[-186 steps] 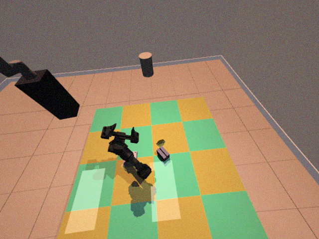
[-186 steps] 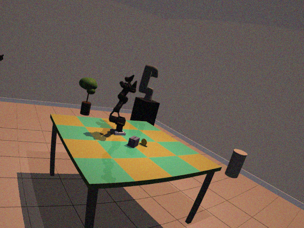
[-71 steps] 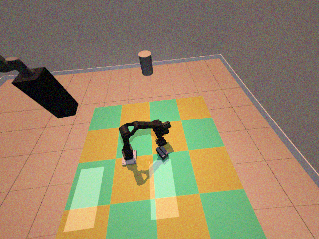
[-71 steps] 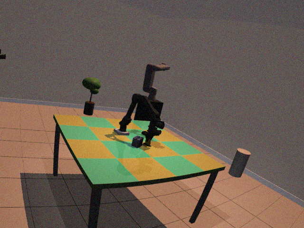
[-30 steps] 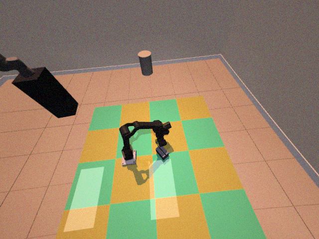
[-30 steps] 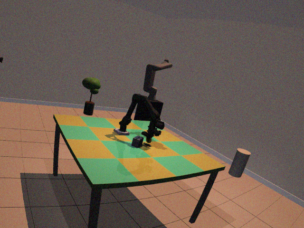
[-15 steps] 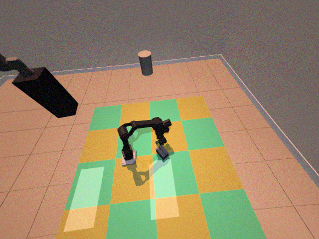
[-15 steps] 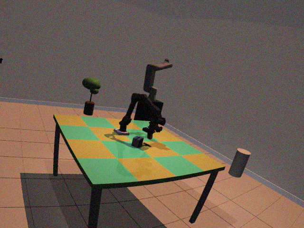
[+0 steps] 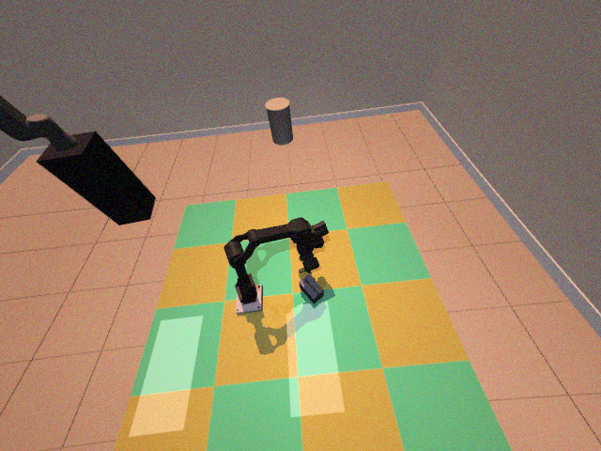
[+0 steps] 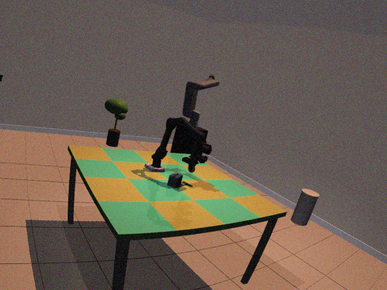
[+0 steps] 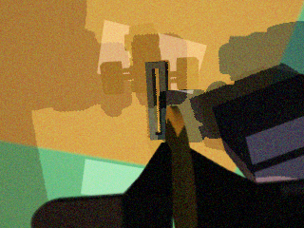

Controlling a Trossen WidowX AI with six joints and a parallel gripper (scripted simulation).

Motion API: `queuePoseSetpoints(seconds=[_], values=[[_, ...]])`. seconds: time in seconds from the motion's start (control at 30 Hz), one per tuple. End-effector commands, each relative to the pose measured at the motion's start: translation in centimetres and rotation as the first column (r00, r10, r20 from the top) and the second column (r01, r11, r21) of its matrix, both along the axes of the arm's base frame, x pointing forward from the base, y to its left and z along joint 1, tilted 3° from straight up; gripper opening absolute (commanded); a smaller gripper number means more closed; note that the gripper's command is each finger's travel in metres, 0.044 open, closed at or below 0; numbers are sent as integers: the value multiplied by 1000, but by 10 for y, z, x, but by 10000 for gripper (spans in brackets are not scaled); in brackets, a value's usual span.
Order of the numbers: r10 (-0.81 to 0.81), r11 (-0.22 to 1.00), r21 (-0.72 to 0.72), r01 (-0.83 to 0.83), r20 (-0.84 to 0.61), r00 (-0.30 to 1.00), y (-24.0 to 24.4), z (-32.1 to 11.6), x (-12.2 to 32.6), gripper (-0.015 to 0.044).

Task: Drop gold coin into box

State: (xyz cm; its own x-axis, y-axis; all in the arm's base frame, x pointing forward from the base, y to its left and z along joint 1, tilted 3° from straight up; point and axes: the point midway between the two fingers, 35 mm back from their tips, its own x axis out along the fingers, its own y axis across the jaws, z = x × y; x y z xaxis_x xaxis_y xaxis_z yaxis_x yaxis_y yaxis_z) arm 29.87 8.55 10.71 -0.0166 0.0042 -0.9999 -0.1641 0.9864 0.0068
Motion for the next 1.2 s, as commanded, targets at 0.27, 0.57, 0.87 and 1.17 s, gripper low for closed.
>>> queuePoseSetpoints(seconds=[0.27, 0.57, 0.87, 1.17], values=[[-311, 950, -7, 311, -4, 950, 0, 1, 2, 0], [-584, 812, -13, 583, -2, 812, 1, 1, 5, 0], [-801, 598, -18, 801, 1, 598, 1, 1, 7, 0], [-942, 335, -21, 942, 6, 335, 2, 1, 10, 0]])
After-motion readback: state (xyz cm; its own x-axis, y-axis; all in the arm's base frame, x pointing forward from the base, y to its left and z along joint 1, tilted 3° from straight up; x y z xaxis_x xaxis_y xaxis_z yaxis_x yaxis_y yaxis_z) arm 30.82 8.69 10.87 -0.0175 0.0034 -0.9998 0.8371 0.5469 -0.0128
